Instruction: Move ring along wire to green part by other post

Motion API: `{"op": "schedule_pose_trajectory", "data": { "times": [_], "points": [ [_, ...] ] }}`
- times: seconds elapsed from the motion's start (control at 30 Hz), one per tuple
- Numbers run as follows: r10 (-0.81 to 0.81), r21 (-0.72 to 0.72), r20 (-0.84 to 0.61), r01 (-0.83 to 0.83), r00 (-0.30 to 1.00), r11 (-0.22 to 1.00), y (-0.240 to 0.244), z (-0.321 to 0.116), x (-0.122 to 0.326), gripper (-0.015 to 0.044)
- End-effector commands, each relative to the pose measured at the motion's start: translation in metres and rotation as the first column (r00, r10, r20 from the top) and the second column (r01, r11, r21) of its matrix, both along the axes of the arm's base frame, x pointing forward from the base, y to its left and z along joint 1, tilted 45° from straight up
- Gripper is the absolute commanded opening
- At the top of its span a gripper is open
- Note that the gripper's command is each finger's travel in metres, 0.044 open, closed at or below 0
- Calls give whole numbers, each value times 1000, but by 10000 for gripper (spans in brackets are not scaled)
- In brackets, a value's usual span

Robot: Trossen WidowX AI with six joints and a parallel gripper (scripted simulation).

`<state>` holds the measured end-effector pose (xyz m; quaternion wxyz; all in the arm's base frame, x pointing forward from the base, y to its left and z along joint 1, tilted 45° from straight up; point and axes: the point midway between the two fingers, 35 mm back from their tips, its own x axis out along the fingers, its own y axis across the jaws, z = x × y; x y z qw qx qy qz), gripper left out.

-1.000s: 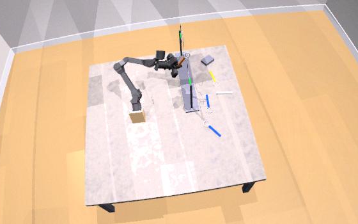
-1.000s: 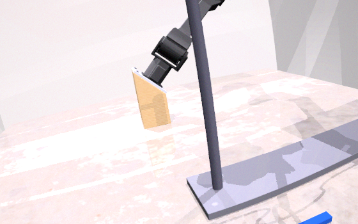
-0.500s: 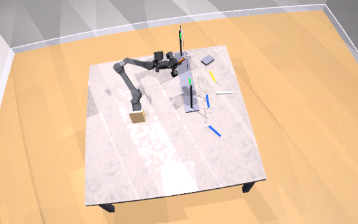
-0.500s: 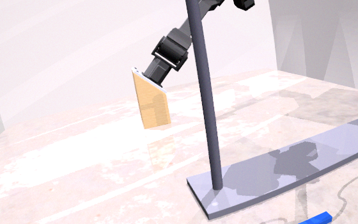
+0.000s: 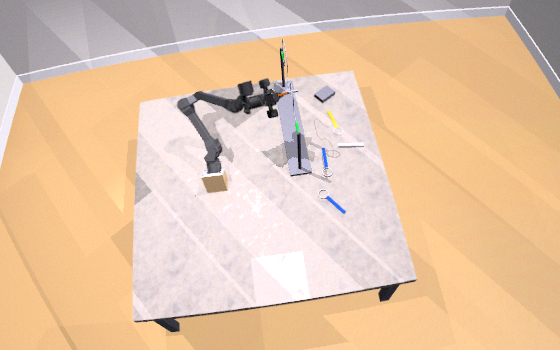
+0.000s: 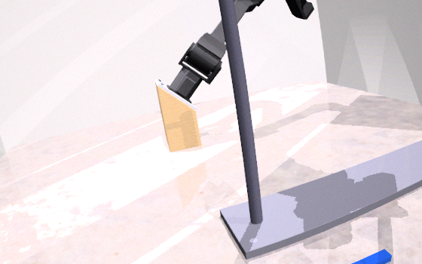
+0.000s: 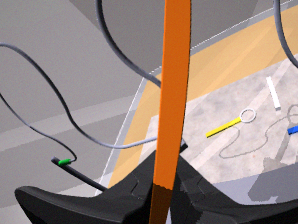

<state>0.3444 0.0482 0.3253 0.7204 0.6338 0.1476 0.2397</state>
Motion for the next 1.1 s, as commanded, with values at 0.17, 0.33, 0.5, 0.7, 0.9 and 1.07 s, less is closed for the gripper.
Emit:
{"op": "schedule_pose_trajectory", "data": {
  "times": [0.17, 0.33, 0.5, 0.7, 0.9, 1.07],
  "points": [
    [1, 142, -13, 1, 1000, 990, 0, 5, 0, -150],
    [5, 213, -16, -1, 1000, 977, 0, 10, 0, -150],
    [9, 285, -18, -3, 1000, 959, 0, 14, 0, -150],
    [14, 370, -21, -5, 1000, 929, -1, 20, -1, -150],
    [19, 455, -23, -6, 1000, 891, -3, 25, -1, -150],
    [24, 527, -25, -8, 999, 850, -4, 30, -1, -150]
  ]
}}
